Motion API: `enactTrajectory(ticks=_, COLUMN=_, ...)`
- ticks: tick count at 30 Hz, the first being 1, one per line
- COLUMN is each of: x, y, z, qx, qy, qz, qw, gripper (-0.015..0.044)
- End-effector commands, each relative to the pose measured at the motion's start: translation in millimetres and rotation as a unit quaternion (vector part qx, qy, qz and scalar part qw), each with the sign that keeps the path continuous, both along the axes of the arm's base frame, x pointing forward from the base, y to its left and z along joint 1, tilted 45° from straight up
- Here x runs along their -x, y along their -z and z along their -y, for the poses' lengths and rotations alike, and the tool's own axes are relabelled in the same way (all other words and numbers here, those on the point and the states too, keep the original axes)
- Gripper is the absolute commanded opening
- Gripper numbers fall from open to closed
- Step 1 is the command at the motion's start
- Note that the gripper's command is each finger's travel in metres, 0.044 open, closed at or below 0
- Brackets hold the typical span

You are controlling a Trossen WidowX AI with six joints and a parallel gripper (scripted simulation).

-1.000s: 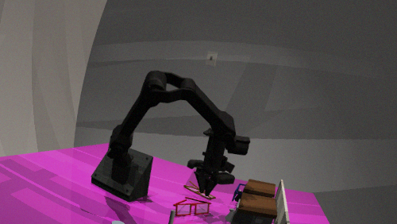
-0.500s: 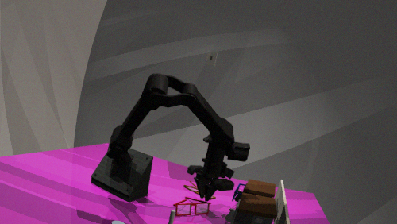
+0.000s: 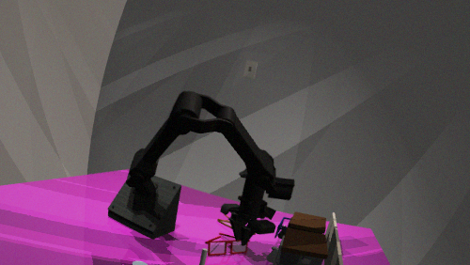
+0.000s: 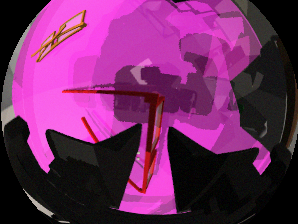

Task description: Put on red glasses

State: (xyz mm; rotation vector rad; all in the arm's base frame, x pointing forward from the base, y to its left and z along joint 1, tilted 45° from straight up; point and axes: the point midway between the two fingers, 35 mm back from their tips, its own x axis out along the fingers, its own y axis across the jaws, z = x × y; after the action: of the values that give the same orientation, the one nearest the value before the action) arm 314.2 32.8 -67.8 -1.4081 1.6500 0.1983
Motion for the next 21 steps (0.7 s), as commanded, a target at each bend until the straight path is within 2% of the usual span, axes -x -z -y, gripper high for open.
enactTrajectory(ticks=1, x=1.0, y=5.2, z=6.4, qx=0.005, qy=-0.001, qz=-0.005, qw=1.000, gripper=0.0120)
enactTrajectory(ticks=16, x=3.9, y=11.5, z=10.7, qx=0.005, qy=-0.001, qz=-0.005, qw=1.000, gripper=0.0120)
enactTrajectory(ticks=17, x=1.9, y=10.5, z=10.5, qx=0.003, qy=0.000, qz=-0.004, qw=1.000, gripper=0.0094)
enactTrajectory(ticks=21, x=1.9, y=10.5, z=10.5, qx=0.003, qy=0.000, qz=-0.004, qw=1.000, gripper=0.0067)
